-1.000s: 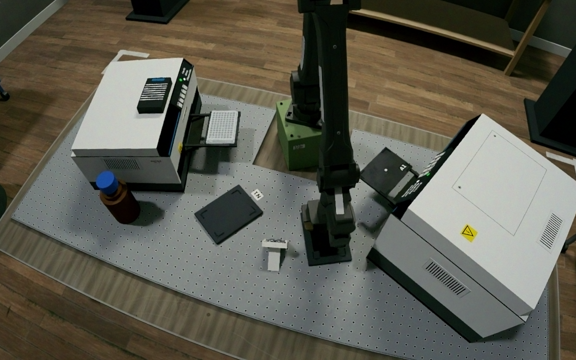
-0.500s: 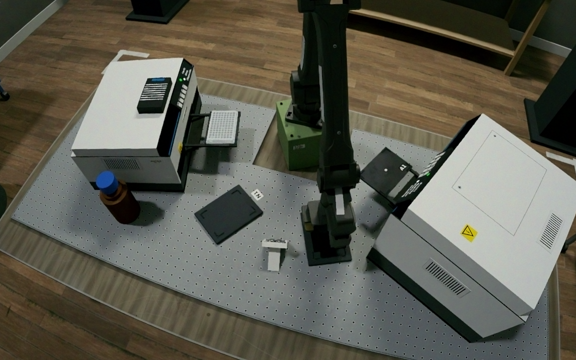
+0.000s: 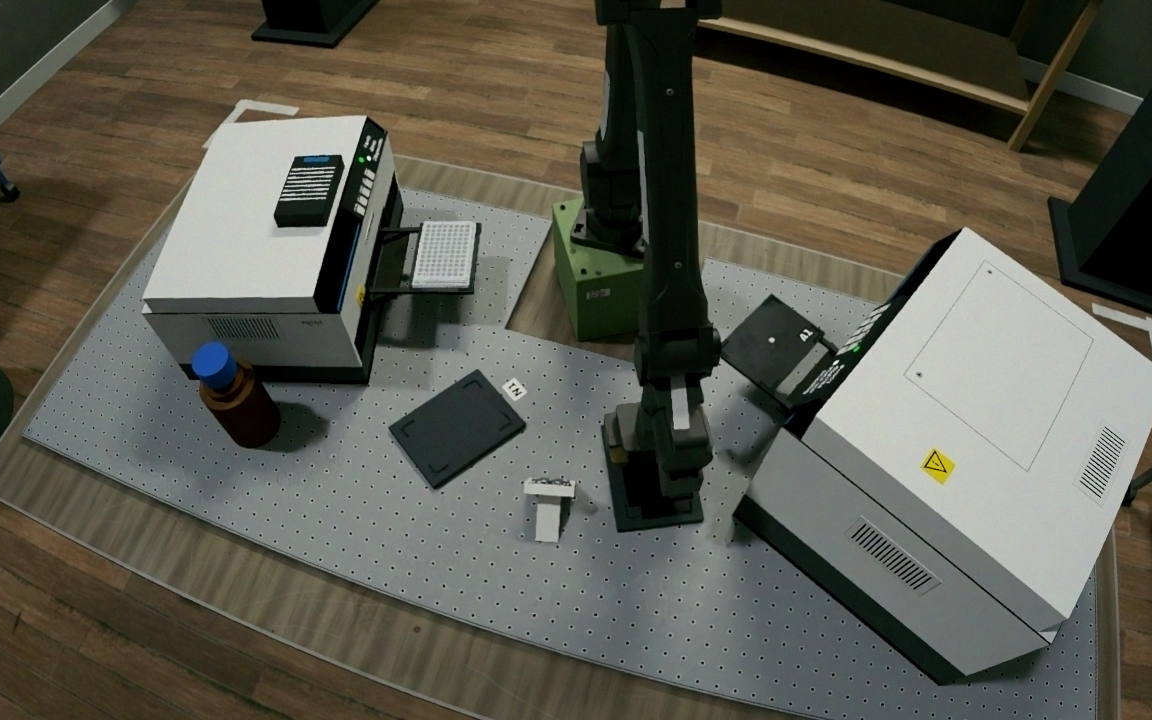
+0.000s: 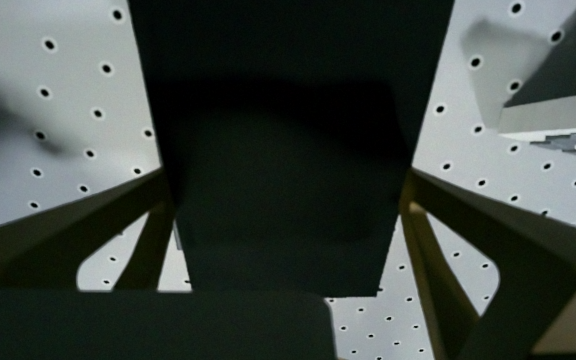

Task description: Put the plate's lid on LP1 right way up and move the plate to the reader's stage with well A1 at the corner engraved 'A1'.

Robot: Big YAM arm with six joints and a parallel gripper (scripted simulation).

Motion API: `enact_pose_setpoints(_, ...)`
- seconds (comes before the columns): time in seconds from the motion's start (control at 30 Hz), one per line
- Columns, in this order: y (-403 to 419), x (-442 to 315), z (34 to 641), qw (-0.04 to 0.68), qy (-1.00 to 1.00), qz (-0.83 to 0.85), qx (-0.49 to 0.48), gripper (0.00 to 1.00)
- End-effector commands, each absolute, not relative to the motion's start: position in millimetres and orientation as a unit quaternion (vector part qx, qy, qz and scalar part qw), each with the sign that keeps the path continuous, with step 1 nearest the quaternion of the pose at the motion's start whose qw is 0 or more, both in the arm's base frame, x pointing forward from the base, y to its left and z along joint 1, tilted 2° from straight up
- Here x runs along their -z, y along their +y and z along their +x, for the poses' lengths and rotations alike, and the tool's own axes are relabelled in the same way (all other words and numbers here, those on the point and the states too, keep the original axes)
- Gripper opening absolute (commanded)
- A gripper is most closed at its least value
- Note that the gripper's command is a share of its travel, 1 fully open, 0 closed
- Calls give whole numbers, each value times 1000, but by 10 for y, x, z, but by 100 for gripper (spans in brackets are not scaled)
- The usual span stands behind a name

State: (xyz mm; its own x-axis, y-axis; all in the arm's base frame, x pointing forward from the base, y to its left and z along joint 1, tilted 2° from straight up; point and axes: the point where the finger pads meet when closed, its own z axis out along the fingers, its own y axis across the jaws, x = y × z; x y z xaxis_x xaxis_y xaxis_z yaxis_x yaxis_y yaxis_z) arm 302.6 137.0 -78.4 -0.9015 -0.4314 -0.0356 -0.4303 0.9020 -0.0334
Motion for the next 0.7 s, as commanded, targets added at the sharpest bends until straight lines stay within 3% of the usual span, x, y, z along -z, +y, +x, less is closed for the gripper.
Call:
enact_pose_setpoints(0.0, 1490, 790, 3180, 34, 974, -222, 9, 85)
enact_pose_setpoints(0.67, 1437, 975, 3037, 20, 975, -222, 12, 85)
